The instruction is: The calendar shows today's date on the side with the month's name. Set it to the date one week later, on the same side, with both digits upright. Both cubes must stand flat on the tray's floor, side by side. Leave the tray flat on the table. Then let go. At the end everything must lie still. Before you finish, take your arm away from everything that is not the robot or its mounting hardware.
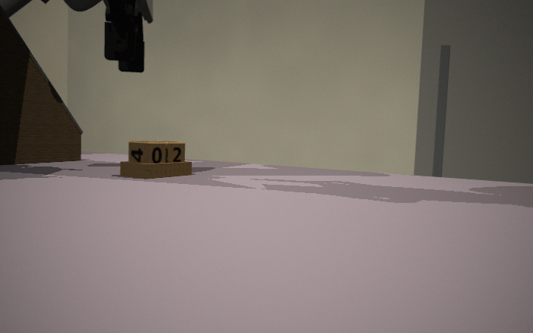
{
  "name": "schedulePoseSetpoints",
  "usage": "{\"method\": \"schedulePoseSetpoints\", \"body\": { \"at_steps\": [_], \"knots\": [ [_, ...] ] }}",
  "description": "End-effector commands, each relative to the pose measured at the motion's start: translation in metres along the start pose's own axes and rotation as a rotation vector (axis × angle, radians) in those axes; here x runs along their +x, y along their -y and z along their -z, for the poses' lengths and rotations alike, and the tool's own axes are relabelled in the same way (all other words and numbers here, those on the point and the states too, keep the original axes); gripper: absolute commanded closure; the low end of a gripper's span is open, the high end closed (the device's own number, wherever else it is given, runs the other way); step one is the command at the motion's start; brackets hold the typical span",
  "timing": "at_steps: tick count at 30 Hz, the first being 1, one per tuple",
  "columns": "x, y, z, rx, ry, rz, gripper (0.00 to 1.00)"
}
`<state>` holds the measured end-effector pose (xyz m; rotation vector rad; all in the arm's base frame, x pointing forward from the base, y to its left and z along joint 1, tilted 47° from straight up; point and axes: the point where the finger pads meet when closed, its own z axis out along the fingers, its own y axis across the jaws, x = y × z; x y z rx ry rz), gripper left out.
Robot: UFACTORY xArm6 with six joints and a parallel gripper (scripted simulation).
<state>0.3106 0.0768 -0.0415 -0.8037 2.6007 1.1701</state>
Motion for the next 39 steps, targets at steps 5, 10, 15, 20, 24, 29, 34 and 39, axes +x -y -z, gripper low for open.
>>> {"method": "schedulePoseSetpoints", "body": {
  "at_steps": [5, 10, 15, 20, 24, 29, 34, 39],
  "knots": [
    [0.015, -0.002, -0.002, 0.002, -0.004, -0.325, 0.0],
    [0.023, -0.003, -0.004, 0.002, -0.004, -0.508, 0.0],
    [0.03, -0.004, -0.005, 0.002, -0.004, -0.67, 0.0],
    [0.037, -0.006, -0.006, 0.003, -0.004, -0.818, 0.0],
    [0.044, -0.008, -0.008, 0.003, -0.004, -0.979, 0.0],
    [0.051, -0.009, -0.009, 0.004, -0.004, -1.121, 0.0],
    [0.058, -0.011, -0.01, 0.004, -0.005, -1.287, 0.0],
    [0.066, -0.014, -0.012, 0.005, -0.005, -1.453, 0.0]
  ]
}}
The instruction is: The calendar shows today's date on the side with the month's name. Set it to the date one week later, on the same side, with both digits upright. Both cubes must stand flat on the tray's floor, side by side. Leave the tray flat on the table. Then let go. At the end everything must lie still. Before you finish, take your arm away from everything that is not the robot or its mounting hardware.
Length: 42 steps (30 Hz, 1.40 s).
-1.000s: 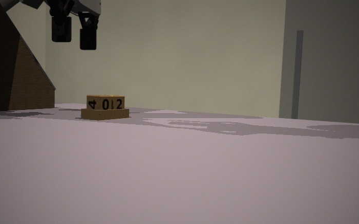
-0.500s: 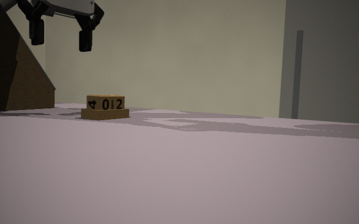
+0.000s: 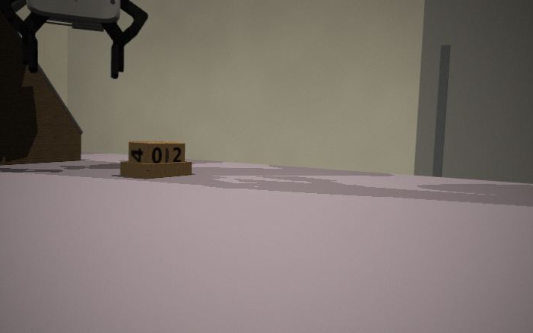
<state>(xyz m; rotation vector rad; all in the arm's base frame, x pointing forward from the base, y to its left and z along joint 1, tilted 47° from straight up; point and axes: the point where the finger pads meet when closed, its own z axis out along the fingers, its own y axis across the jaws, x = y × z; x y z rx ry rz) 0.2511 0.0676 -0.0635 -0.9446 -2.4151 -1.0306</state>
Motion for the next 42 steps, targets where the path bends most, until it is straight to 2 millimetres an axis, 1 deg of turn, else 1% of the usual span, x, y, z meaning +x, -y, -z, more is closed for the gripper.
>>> {"method": "schedulePoseSetpoints", "body": {
  "at_steps": [1, 6, 17, 20, 23, 25, 31, 34, 37, 42],
  "knots": [
    [0.002, 0.005, 0.0, 0.008, -0.001, -0.152, 0.0],
    [0.006, 0.011, -0.001, 0.008, -0.001, -0.283, 0.0],
    [0.006, 0.011, -0.004, 0.009, -0.001, -0.305, 0.0],
    [0.006, 0.011, -0.01, 0.009, -0.002, -0.306, 0.0],
    [0.006, 0.011, -0.022, 0.009, -0.002, -0.306, 0.0],
    [0.006, 0.011, -0.022, 0.009, -0.002, -0.306, 0.0],
    [0.006, 0.011, -0.048, 0.009, -0.002, -0.306, 0.0],
    [0.006, 0.011, -0.056, 0.009, -0.002, -0.306, 0.0],
    [0.006, 0.011, -0.06, 0.009, -0.002, -0.306, 0.0],
    [0.006, 0.011, -0.06, 0.009, -0.002, -0.306, 0.0]
  ]
}}
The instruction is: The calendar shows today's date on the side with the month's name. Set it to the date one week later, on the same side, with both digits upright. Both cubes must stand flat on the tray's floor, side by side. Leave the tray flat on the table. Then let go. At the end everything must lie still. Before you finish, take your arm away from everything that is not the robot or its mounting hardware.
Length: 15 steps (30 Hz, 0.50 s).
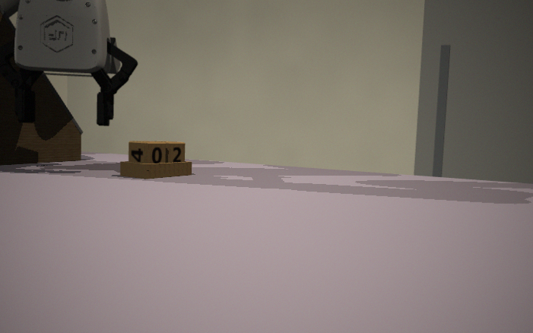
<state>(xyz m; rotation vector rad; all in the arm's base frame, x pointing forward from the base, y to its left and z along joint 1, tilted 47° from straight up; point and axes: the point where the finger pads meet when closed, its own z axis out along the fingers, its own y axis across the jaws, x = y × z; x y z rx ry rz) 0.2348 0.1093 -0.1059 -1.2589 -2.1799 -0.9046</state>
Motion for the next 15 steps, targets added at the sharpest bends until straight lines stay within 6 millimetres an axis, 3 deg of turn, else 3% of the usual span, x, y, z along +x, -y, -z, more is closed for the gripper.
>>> {"method": "schedulePoseSetpoints", "body": {
  "at_steps": [1, 15],
  "knots": [
    [-0.001, -0.001, 0.0, -0.002, 0.002, 0.0, 0.0],
    [-0.001, -0.001, -0.014, -0.002, 0.002, 0.0, 0.0]
  ]
}}
